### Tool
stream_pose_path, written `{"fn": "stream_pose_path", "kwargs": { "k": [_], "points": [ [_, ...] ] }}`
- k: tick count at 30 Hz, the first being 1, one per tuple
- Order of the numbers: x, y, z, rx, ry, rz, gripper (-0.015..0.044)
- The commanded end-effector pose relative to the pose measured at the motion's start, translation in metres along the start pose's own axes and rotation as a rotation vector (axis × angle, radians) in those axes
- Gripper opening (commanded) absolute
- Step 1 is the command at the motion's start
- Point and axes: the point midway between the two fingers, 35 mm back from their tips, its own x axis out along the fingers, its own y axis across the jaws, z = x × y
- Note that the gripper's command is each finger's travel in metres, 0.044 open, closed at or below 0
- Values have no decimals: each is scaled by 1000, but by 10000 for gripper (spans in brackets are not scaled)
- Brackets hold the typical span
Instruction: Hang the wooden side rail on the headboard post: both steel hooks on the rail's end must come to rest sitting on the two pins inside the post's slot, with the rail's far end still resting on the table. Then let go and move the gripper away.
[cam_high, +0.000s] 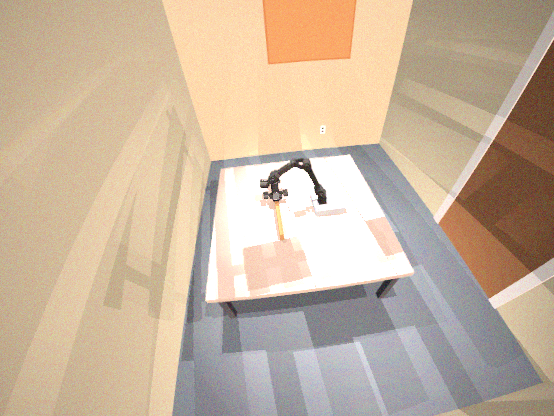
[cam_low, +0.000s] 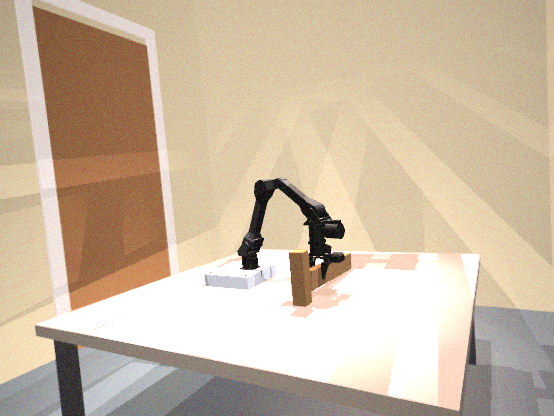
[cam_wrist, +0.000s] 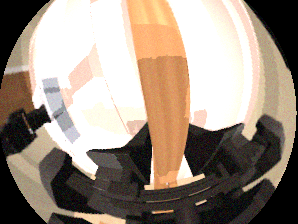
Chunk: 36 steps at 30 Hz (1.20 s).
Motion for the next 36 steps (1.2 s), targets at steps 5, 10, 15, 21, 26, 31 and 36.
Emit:
{"fn": "stream_pose_path", "kwargs": {
  "k": [5, 10, 15, 21, 26, 31, 36],
  "points": [
    [-2, -2, -2, -1, 1, -11, 0],
    [-1, -2, -3, -1, 1, -11, 0],
    [0, -1, -3, -1, 1, -11, 0],
    [0, 0, -4, -1, 1, -11, 0],
    [0, 0, -4, -1, 1, -11, 0],
    [-1, 0, -5, -1, 1, -11, 0],
    [-1, -1, -5, -1, 2, -11, 0]
  ]
}}
